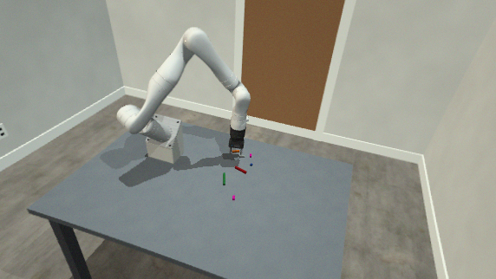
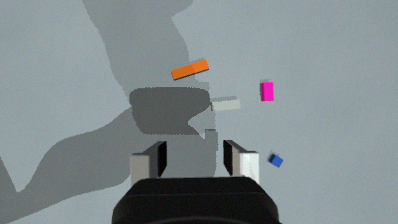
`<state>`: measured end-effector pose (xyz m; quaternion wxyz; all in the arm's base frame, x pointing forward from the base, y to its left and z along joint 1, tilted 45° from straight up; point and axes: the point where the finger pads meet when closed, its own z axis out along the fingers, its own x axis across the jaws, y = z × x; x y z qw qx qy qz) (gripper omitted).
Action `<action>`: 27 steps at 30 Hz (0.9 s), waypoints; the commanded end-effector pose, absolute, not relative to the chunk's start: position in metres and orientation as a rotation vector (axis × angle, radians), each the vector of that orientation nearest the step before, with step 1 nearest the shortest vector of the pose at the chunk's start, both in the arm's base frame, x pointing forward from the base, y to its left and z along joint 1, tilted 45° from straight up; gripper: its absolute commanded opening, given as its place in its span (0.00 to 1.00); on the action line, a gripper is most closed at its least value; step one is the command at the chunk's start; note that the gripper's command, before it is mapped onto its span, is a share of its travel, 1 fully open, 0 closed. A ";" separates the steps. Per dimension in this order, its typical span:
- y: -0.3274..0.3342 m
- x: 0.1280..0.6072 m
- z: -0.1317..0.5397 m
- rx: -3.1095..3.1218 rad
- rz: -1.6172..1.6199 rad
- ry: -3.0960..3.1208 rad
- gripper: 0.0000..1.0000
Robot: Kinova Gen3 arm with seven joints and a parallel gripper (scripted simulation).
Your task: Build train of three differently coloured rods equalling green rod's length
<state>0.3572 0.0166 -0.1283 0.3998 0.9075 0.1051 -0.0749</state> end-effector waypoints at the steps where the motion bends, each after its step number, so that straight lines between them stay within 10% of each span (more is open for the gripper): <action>1: 0.018 0.360 -0.125 2.308 -0.220 0.342 1.00; 27: 0.017 0.370 -0.117 2.223 -0.388 0.894 1.00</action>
